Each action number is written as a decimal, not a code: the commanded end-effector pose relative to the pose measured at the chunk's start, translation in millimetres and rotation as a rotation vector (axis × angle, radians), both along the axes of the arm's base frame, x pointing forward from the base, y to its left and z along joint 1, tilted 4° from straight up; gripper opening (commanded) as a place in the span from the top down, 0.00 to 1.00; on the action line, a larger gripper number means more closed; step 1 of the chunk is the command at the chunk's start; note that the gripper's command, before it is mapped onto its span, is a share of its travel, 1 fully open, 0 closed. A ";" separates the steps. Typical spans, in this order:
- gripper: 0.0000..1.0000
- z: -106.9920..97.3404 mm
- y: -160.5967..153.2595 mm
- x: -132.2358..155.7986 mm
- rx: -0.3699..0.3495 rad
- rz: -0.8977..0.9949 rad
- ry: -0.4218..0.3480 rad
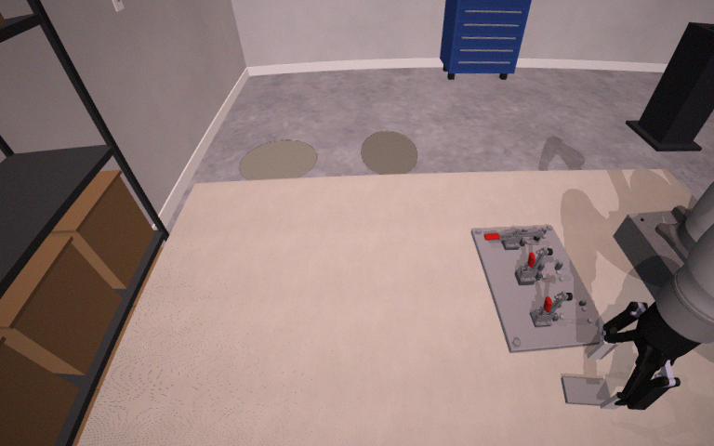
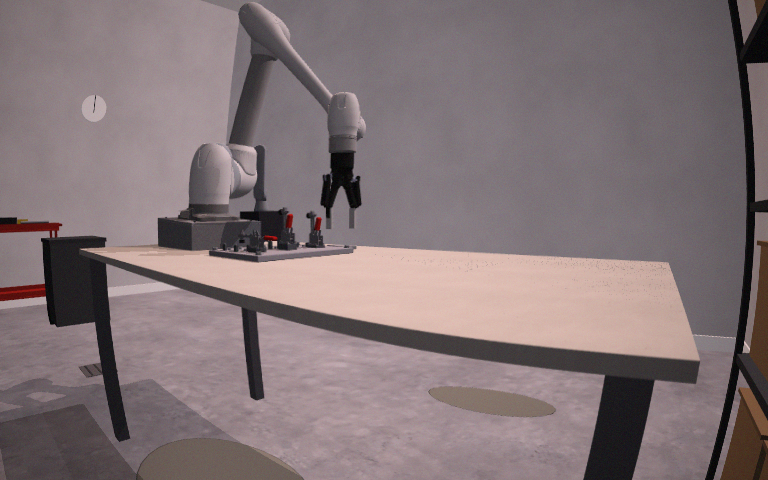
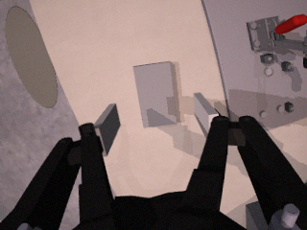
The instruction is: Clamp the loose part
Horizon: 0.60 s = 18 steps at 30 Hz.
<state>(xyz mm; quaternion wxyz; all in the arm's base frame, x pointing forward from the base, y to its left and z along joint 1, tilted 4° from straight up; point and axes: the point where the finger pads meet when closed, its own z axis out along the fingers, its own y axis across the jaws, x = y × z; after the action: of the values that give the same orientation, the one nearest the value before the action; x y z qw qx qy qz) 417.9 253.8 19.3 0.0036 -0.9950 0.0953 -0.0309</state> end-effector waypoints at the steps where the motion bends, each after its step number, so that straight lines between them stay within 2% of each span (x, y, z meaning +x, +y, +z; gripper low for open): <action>1: 0.38 -7.6 0.1 0.6 0.000 0.000 0.000; 9: 0.38 -20.6 0.1 1.4 0.000 0.000 0.000; 18: 0.38 -22.9 0.1 1.5 0.000 0.000 0.000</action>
<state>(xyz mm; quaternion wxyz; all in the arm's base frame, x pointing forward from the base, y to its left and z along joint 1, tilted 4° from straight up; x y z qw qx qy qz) 419.5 253.9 -3.6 0.0036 -0.9950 0.0953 -0.0310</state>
